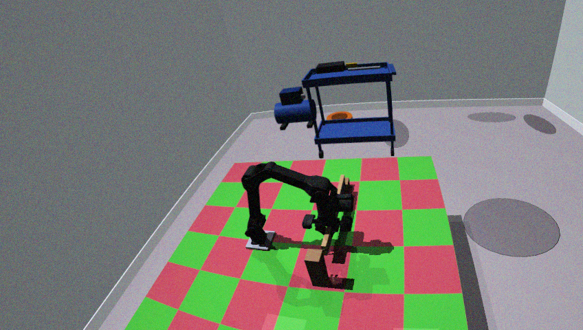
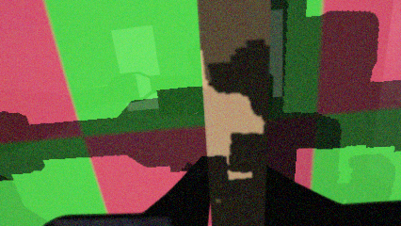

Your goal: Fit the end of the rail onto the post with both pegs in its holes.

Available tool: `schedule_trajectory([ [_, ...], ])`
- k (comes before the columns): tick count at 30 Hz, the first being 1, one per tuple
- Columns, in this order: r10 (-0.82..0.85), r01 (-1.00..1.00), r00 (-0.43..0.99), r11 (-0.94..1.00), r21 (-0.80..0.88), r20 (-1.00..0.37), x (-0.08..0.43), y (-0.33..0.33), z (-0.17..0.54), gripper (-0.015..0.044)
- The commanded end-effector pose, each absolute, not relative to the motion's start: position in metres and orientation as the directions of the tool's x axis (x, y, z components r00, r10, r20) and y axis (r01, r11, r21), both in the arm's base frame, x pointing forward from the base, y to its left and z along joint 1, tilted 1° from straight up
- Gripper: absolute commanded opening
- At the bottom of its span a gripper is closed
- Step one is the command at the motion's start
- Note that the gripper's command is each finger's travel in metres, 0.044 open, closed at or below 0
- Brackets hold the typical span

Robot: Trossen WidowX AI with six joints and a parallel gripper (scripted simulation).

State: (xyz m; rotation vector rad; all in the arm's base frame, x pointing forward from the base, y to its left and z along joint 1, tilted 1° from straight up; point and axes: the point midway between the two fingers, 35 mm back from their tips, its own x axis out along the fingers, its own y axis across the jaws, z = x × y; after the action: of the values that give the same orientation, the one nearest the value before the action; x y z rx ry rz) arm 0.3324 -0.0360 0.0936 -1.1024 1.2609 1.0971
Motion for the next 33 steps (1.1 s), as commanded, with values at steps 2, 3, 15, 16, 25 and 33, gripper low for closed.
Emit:
schedule_trajectory([
  [2,0.009,-0.989,0.024,0.147,-0.022,-1.0,0.3336,-0.0355,0.0936,0.0],
  [3,0.009,-0.989,0.024,0.147,-0.022,-1.0,0.3335,-0.0354,0.0931,0.0],
  [15,0.009,-0.989,0.024,0.147,-0.022,-1.0,0.3313,-0.0351,0.094,0.0],
  [16,0.009,-0.989,0.024,0.147,-0.022,-1.0,0.3311,-0.0351,0.0945,0.0],
  [25,0.009,-0.989,0.024,0.147,-0.022,-1.0,0.3306,-0.035,0.0961,0.0],
  [33,0.009,-0.989,0.024,0.147,-0.022,-1.0,0.3307,-0.035,0.0938,0.0],
])
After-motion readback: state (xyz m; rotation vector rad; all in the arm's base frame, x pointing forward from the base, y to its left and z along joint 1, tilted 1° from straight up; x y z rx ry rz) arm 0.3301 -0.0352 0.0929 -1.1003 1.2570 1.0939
